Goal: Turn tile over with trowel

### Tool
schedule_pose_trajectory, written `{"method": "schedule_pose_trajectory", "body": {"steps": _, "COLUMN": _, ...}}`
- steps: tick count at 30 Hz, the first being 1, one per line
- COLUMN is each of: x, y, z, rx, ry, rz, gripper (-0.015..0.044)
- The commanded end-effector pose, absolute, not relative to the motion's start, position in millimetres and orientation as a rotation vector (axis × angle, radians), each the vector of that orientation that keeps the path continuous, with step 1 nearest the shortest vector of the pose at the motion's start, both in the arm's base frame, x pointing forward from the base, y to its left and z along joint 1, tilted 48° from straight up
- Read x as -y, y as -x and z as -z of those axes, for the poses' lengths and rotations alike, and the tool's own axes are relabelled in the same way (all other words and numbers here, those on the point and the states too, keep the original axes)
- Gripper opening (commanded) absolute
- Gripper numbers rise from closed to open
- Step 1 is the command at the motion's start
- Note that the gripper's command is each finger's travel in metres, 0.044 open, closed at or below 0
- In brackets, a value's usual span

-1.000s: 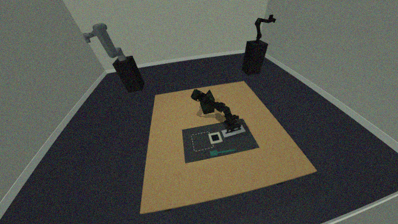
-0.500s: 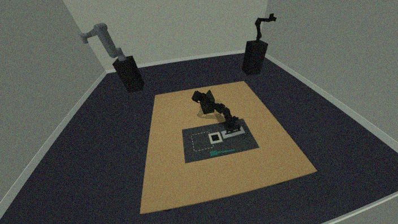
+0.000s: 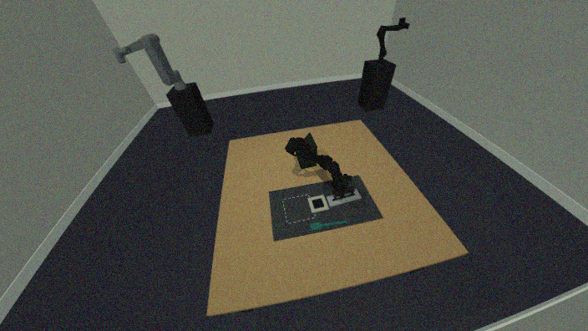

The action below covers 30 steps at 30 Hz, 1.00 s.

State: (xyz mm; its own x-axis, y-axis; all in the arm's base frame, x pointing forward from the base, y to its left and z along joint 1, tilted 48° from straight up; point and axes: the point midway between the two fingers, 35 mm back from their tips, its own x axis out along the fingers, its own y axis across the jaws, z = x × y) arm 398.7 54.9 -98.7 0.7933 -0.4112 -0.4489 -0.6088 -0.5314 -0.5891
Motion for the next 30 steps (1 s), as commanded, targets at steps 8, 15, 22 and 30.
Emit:
{"method": "schedule_pose_trajectory", "body": {"steps": 8, "x": -47, "y": -401, "z": 90, "rx": -0.736, "ry": 2.203, "rz": -0.331, "gripper": 0.0000}}
{"method": "schedule_pose_trajectory", "body": {"steps": 15, "x": -39, "y": -401, "z": 82, "rx": -0.737, "ry": 2.203, "rz": -0.332, "gripper": 0.0000}}
{"method": "schedule_pose_trajectory", "body": {"steps": 22, "x": -32, "y": -401, "z": 73, "rx": -0.737, "ry": 2.204, "rz": -0.332, "gripper": 0.0000}}
{"method": "schedule_pose_trajectory", "body": {"steps": 30, "x": -23, "y": -400, "z": 64, "rx": -0.737, "ry": 2.205, "rz": -0.331, "gripper": 0.0000}}
